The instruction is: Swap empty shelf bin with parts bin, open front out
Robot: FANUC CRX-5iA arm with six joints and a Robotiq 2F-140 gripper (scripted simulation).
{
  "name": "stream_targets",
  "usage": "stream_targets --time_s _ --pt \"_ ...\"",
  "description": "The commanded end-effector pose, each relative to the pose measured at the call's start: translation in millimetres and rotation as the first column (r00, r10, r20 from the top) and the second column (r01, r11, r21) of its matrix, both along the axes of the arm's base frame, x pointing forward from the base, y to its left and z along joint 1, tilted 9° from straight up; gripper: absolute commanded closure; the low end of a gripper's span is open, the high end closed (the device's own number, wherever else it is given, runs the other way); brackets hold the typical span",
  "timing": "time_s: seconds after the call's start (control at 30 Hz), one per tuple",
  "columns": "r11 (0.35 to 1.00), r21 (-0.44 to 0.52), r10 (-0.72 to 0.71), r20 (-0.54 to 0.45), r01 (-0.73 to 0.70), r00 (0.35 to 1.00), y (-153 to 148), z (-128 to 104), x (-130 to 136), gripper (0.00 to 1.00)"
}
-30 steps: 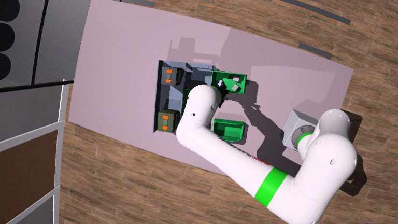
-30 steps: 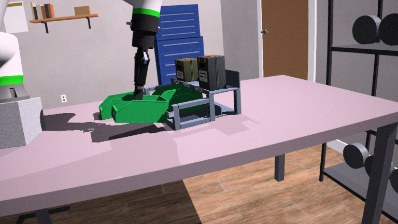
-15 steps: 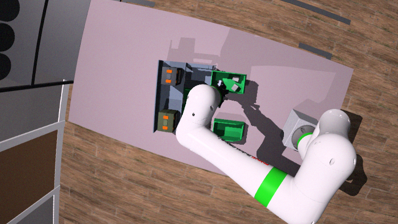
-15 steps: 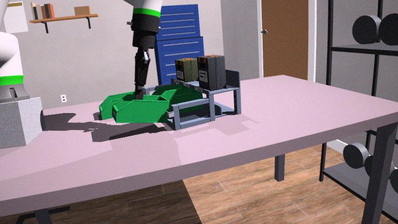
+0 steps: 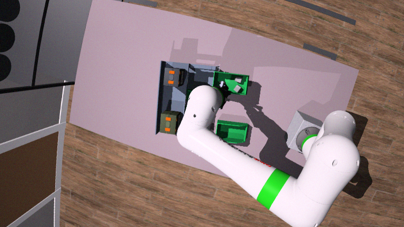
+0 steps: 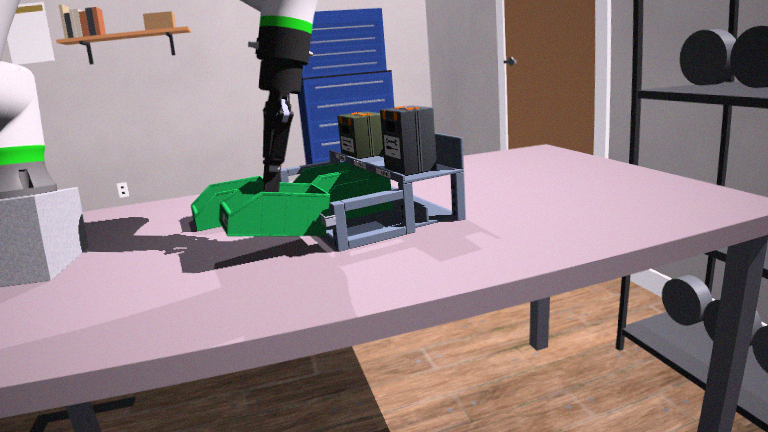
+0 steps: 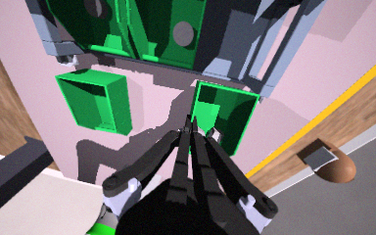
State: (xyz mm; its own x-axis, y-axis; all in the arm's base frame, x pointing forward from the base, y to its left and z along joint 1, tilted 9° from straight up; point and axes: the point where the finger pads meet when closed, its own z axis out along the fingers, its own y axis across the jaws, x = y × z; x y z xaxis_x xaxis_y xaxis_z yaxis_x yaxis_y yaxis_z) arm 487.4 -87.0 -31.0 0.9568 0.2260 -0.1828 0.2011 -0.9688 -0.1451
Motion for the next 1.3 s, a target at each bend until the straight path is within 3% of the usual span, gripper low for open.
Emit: stream_targets --time_s 0.0,1.27 --pt "1.000 -0.001 0.000 0.002 0.000 1.000 0.0 0.9 2.5 0.90" --pt "1.000 -0.001 0.000 0.002 0.000 1.000 7.1 2.0 37.7 0.90"
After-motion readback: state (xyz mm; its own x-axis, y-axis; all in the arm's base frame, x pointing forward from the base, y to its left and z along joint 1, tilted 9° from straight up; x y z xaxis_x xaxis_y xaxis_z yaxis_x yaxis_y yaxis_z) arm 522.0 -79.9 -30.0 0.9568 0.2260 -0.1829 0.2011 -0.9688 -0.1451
